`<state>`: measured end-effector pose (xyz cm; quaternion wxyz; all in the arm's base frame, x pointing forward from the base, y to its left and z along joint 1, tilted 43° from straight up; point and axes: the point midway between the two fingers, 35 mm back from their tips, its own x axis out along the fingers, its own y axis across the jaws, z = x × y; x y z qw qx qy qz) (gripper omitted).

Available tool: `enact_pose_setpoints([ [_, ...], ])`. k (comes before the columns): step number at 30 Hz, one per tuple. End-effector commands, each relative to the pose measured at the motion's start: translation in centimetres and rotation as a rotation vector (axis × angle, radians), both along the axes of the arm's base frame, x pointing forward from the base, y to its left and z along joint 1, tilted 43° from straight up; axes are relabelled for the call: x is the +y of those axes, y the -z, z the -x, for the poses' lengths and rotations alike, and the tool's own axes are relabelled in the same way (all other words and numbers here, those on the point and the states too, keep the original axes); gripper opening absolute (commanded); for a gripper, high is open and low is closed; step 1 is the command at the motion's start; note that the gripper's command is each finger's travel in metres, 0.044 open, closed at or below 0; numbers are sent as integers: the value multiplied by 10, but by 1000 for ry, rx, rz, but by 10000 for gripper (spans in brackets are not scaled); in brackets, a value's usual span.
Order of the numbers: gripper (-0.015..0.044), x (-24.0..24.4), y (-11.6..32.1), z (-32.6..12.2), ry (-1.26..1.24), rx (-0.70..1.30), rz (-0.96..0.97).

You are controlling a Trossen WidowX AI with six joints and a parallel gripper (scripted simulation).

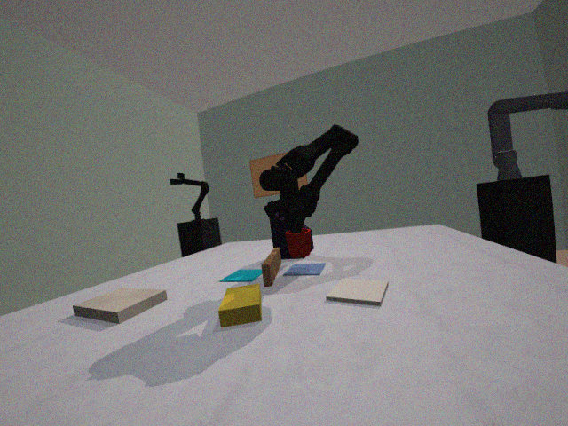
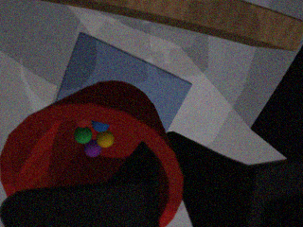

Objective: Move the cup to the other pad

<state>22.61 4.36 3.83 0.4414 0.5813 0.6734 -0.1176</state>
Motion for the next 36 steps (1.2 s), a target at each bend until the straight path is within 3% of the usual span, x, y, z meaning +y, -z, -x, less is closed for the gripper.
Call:
enact_pose_setpoints([
  [1,0,-9,-10,-1,-3,-8,3],
  [10,0,-26,-26,3,-3,-6,-3],
  [36,0,-28,-22,2,1,-2,-6],
])
